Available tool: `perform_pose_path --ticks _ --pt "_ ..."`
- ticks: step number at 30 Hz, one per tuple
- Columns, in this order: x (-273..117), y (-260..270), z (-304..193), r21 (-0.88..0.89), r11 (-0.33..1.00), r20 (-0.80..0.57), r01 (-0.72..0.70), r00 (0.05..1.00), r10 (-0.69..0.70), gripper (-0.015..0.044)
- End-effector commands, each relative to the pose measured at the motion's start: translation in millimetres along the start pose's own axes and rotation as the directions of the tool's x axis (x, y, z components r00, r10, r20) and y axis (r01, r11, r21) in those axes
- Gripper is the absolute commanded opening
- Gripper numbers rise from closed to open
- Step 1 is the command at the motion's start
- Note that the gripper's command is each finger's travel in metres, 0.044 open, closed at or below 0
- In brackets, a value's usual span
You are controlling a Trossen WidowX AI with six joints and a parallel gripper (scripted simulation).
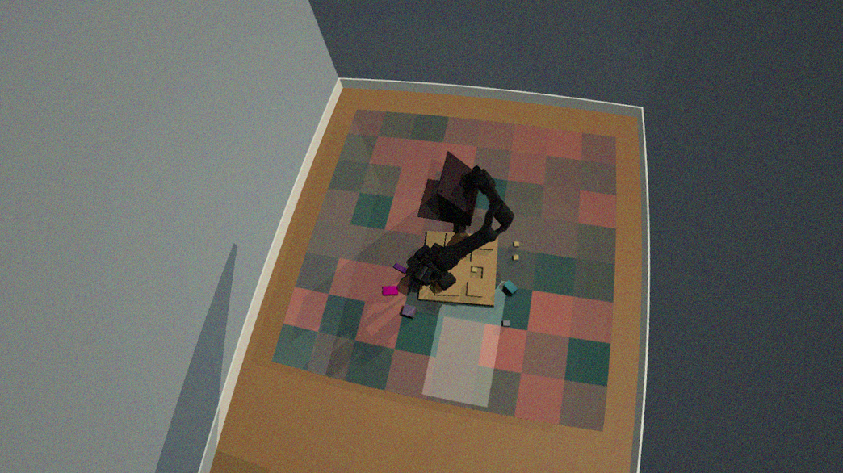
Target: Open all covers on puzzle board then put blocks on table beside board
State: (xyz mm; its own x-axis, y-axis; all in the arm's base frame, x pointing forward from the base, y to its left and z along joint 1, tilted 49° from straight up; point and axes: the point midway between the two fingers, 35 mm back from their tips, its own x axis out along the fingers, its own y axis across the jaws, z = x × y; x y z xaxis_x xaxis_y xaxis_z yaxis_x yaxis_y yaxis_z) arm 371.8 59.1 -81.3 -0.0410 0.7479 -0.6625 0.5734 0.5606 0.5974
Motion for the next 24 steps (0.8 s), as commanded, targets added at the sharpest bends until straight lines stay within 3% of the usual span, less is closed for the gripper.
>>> perform_pose_path --ticks 1,24 --pt "2.4 -1.6 -1.0 0.009 1.000 -0.005 -0.003 1.000 0.003 0.0144" --pt "13.5 -1.5 -1.2 0.009 1.000 -0.005 -0.003 1.000 0.003 0.0144"
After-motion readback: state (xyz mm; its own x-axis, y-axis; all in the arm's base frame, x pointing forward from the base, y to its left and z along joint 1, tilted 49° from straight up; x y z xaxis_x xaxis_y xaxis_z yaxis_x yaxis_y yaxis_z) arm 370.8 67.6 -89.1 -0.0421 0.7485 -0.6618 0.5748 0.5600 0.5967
